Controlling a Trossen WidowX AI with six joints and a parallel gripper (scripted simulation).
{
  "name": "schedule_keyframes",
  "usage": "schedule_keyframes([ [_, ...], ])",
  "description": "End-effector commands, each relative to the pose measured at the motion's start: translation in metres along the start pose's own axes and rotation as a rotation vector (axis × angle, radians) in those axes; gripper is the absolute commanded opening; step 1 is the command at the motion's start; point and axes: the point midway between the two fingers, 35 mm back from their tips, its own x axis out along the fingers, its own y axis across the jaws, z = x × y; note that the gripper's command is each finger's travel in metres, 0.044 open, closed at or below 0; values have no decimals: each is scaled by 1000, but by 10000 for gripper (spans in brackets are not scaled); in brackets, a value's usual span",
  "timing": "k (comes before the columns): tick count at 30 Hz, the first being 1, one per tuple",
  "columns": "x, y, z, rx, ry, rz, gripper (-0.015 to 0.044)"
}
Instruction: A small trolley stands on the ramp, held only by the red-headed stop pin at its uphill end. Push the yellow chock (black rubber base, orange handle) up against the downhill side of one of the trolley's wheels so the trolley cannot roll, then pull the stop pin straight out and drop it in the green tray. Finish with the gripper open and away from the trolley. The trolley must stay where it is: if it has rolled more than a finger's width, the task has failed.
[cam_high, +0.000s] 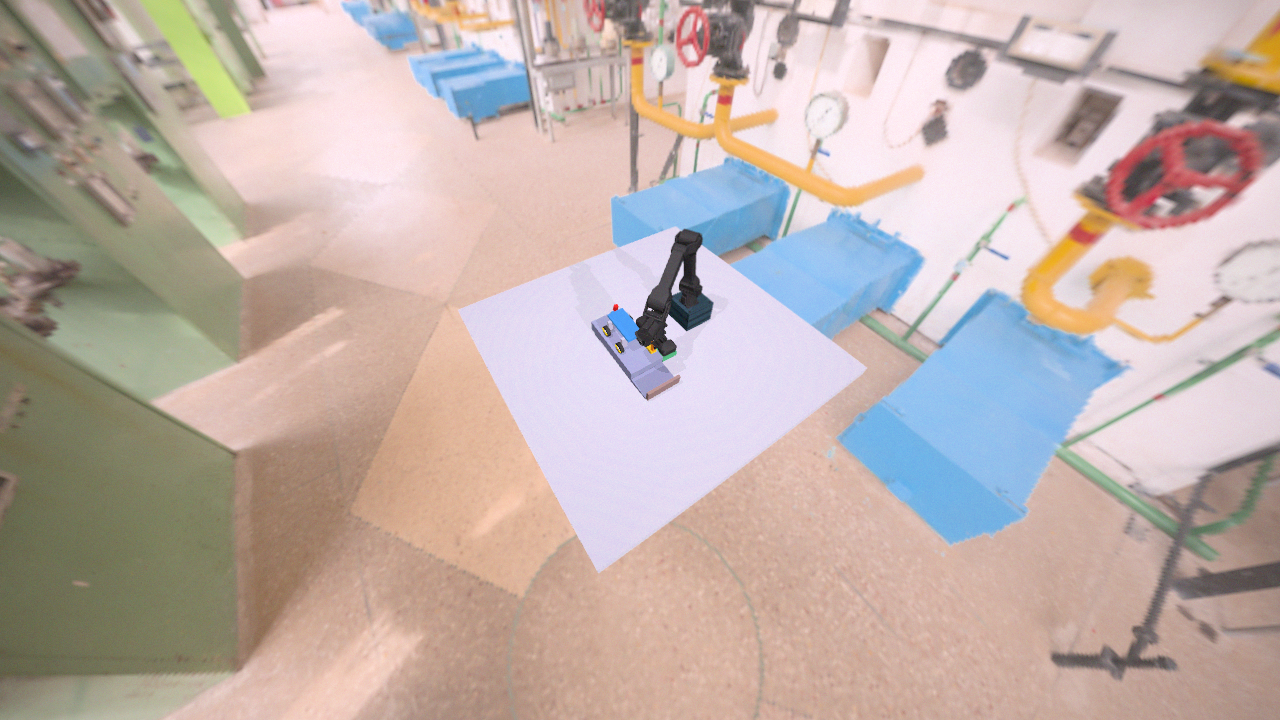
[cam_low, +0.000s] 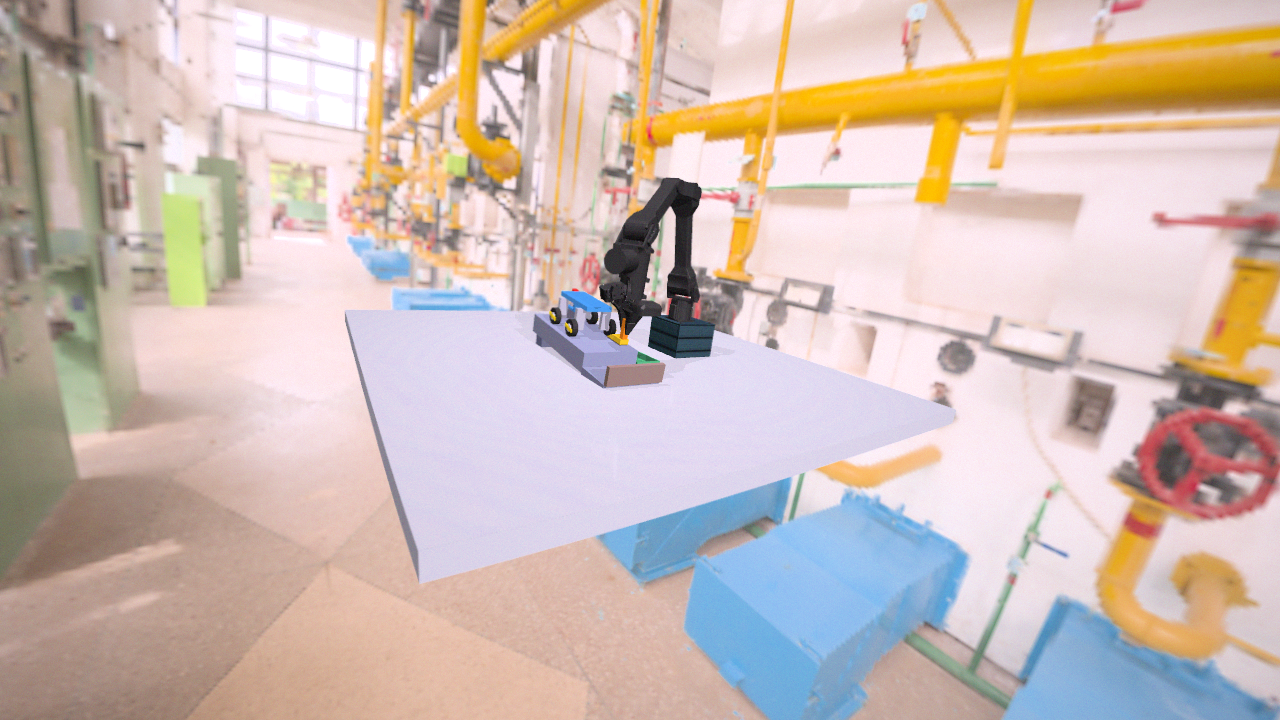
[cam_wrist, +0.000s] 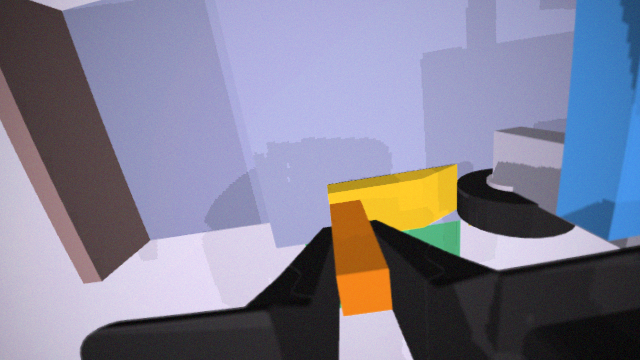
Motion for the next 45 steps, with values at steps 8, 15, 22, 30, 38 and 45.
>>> schedule_keyframes([
  [8,0,-3,0,0,-1,1,0],
  [15,0,-3,0,0,-1,1,53],
  [22,0,-3,0,0,-1,1,190],
  [30,-24,-3,-1,-3,-4,-2,190],
  [38,-46,-3,-1,-3,-4,-2,190],
  [45,-60,-2,0,-3,-4,-2,190],
])
